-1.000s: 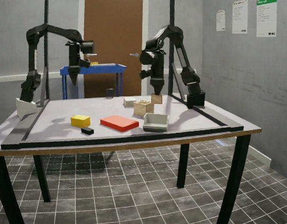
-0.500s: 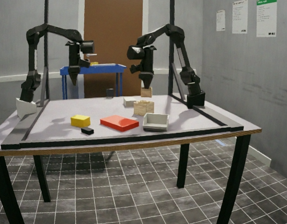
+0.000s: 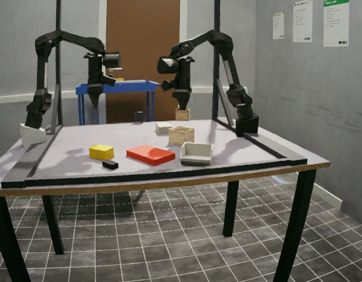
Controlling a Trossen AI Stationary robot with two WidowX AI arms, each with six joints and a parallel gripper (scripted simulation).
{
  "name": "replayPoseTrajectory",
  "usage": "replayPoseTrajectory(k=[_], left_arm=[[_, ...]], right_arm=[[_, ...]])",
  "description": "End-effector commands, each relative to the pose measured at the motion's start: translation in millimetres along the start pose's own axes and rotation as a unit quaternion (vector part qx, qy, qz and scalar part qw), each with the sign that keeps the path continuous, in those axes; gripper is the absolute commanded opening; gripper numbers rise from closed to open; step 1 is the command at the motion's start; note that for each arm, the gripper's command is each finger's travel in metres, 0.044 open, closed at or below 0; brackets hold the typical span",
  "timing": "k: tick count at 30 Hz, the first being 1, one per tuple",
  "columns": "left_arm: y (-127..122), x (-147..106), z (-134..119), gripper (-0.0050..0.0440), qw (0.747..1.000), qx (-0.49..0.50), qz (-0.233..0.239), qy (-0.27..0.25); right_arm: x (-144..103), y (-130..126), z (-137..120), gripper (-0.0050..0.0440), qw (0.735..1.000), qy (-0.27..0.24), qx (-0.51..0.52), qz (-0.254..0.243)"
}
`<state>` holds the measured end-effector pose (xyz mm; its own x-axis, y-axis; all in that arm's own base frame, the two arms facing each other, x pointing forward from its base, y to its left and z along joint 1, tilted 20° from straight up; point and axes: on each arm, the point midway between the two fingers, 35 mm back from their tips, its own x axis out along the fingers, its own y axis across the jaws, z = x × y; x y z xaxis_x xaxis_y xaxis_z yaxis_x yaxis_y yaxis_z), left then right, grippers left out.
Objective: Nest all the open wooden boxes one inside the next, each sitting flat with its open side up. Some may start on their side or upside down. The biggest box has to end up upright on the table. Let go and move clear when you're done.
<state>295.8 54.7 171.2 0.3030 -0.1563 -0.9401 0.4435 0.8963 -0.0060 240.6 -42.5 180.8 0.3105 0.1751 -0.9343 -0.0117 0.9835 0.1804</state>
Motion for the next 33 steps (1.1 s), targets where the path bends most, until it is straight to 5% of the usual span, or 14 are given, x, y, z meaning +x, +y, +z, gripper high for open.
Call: replayPoseTrajectory(k=[1, 19, 33], left_arm=[[1, -10, 5, 0.0211, 1.000, 0.003, 0.012, -0.012], [1, -10, 5, 0.0211, 1.000, 0.003, 0.012, -0.012], [1, -10, 5, 0.0211, 1.000, 0.003, 0.012, -0.012]], right_arm=[[-3, -5, 13, 0.0400, 1.000, -0.015, -0.003, 0.011], [3, -58, 78, 0.0400, 0.984, -0.116, -0.050, 0.128], [-12, -132, 124, 0.0400, 0.927, -0.292, -0.140, 0.187]])
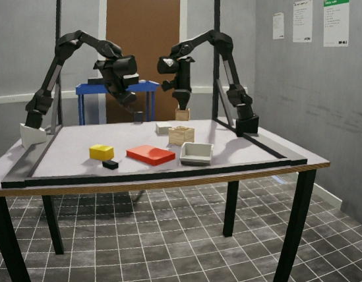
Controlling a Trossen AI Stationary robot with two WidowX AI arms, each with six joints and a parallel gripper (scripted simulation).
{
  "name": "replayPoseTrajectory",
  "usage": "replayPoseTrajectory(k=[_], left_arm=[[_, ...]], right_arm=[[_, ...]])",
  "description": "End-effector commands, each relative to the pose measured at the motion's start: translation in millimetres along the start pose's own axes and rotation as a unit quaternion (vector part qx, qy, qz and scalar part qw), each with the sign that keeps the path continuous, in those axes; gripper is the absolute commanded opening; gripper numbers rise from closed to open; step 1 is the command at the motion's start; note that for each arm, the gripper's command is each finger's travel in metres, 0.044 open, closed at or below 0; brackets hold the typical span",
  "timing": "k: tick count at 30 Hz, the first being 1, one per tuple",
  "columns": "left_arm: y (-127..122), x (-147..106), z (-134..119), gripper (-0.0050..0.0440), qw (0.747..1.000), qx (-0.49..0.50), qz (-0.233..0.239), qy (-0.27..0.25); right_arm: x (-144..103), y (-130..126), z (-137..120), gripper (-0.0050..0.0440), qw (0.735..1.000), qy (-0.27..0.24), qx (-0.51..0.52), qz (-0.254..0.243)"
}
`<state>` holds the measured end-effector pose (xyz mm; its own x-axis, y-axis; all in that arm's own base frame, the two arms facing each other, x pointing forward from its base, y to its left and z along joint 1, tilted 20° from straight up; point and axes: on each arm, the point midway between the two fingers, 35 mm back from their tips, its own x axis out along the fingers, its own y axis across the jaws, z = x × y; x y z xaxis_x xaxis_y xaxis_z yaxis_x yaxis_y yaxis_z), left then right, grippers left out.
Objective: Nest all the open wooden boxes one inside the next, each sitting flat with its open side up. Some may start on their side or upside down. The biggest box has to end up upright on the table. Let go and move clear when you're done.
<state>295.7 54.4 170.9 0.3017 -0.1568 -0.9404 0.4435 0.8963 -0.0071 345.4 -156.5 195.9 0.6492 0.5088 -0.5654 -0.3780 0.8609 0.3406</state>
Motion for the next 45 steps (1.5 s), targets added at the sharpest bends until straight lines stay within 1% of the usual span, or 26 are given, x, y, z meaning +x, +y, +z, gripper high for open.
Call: replayPoseTrajectory(k=[1, 3, 10, 18, 20, 23, 27, 45], left_arm=[[1, -10, 5, 0.0211, 1.000, 0.004, 0.012, -0.012], [1, -10, 5, 0.0211, 1.000, 0.004, 0.012, -0.012], [1, -10, 5, 0.0211, 1.000, 0.004, 0.012, -0.012], [1, -10, 5, 0.0211, 1.000, 0.004, 0.012, -0.012], [1, -10, 5, 0.0211, 1.000, 0.004, 0.012, -0.012], [1, -10, 5, 0.0211, 1.000, 0.004, 0.012, -0.012], [1, -10, 5, 0.0211, 1.000, 0.004, 0.012, -0.012], [1, -10, 5, 0.0211, 1.000, 0.004, 0.012, -0.012]], right_arm=[[-14, -27, 17, 0.0400, 0.997, -0.061, -0.047, 0.016], [-14, -27, 17, 0.0400, 0.997, -0.061, -0.047, 0.016], [-39, -70, 23, 0.0400, 0.981, -0.159, -0.112, 0.015], [-75, -115, 19, 0.0400, 0.947, -0.263, -0.186, -0.011], [-75, -115, 19, 0.0400, 0.947, -0.263, -0.186, -0.011], [-85, -125, 16, 0.0400, 0.936, -0.287, -0.204, -0.020], [-92, -132, 13, 0.0400, 0.926, -0.304, -0.221, -0.029], [-92, -137, 16, 0.0400, 0.917, -0.301, -0.258, -0.040]])
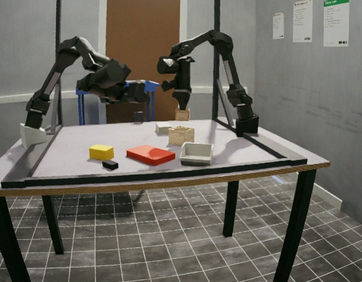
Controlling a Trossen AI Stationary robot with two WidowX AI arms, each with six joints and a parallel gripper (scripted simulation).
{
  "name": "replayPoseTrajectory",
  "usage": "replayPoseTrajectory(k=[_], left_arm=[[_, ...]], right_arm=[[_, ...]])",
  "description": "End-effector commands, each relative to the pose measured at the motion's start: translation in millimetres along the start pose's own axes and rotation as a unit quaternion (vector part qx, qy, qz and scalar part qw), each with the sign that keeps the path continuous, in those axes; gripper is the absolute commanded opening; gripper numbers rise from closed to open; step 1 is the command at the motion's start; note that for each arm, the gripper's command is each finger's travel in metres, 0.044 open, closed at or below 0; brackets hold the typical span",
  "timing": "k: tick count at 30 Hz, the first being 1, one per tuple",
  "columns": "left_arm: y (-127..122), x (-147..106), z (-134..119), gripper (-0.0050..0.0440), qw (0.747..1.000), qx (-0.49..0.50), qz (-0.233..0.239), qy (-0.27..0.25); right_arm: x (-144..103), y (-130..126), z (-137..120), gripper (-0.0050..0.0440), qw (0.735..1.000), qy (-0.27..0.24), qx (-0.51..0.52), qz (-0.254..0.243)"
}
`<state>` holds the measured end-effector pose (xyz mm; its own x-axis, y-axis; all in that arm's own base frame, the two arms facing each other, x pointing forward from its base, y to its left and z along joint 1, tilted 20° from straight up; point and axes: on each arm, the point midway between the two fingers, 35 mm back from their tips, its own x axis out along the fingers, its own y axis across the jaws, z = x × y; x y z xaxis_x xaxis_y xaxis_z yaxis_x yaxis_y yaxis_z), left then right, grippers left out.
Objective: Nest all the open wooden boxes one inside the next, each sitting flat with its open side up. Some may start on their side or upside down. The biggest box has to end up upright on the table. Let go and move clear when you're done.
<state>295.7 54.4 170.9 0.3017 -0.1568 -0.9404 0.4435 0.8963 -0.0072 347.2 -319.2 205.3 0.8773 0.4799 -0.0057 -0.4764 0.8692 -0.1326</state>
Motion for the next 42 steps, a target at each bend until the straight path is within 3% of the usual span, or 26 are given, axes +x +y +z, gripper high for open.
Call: replayPoseTrajectory(k=[1, 42], left_arm=[[1.1, -9.9, 5.2, 0.0211, 1.000, 0.004, 0.012, -0.012], [1.1, -9.9, 5.2, 0.0211, 1.000, 0.004, 0.012, -0.012]], right_arm=[[-0.2, -3.3, 8.3, 0.0400, 1.000, -0.002, -0.021, 0.000], [-0.2, -7.6, 9.0, 0.0400, 0.999, -0.002, -0.053, 0.000]])
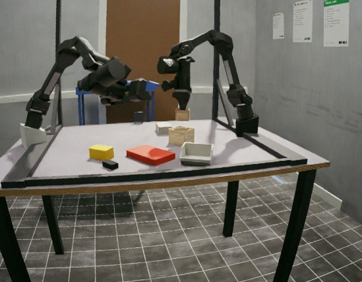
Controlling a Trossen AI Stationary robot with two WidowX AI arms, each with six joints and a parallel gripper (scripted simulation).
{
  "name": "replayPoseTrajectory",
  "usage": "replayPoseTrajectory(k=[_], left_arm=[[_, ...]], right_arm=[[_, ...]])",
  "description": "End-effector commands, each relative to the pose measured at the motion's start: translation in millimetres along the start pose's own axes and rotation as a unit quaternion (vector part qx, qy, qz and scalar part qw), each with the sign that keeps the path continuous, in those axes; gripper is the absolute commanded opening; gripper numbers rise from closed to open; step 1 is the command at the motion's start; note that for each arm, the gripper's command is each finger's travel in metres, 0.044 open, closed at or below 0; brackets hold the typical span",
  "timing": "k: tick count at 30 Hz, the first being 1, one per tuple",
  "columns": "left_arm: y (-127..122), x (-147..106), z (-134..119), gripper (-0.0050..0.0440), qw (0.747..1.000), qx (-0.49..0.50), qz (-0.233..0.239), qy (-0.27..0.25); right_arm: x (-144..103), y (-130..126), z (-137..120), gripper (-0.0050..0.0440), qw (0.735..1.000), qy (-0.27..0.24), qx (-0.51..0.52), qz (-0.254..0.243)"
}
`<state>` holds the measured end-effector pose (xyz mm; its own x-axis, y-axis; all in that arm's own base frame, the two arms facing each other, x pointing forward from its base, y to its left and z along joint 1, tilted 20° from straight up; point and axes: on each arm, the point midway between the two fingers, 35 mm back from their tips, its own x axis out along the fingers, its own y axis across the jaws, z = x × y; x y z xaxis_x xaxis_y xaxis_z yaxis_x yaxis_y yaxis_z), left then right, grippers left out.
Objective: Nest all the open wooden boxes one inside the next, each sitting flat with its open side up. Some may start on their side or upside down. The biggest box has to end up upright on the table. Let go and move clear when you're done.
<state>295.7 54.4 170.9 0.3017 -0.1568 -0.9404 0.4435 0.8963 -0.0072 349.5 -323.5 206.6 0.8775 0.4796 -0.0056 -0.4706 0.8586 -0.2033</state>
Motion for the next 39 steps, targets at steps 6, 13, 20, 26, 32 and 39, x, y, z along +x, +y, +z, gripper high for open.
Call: replayPoseTrajectory(k=[6, 13, 20, 26, 32, 39], left_arm=[[1.1, -9.9, 5.2, 0.0211, 1.000, 0.004, 0.012, -0.012], [1.1, -9.9, 5.2, 0.0211, 1.000, 0.004, 0.012, -0.012], [1.1, -9.9, 5.2, 0.0211, 1.000, 0.004, 0.012, -0.012], [1.1, -9.9, 5.2, 0.0211, 1.000, 0.004, 0.012, -0.012], [1.1, -9.9, 5.2, 0.0211, 1.000, 0.004, 0.012, -0.012], [1.1, -9.9, 5.2, 0.0211, 1.000, 0.004, 0.012, -0.012]], right_arm=[[-0.2, -3.9, 8.2, 0.0400, 1.000, -0.002, -0.022, 0.000], [-0.2, -4.6, 8.3, 0.0400, 1.000, -0.002, -0.027, 0.000], [-0.2, -5.2, 8.4, 0.0400, 0.999, -0.002, -0.032, 0.000], [-0.2, -5.9, 8.6, 0.0400, 0.999, -0.002, -0.037, 0.000], [-0.2, -6.5, 8.7, 0.0400, 0.999, -0.002, -0.041, 0.000], [-0.2, -7.1, 8.8, 0.0400, 0.999, -0.002, -0.046, 0.000]])
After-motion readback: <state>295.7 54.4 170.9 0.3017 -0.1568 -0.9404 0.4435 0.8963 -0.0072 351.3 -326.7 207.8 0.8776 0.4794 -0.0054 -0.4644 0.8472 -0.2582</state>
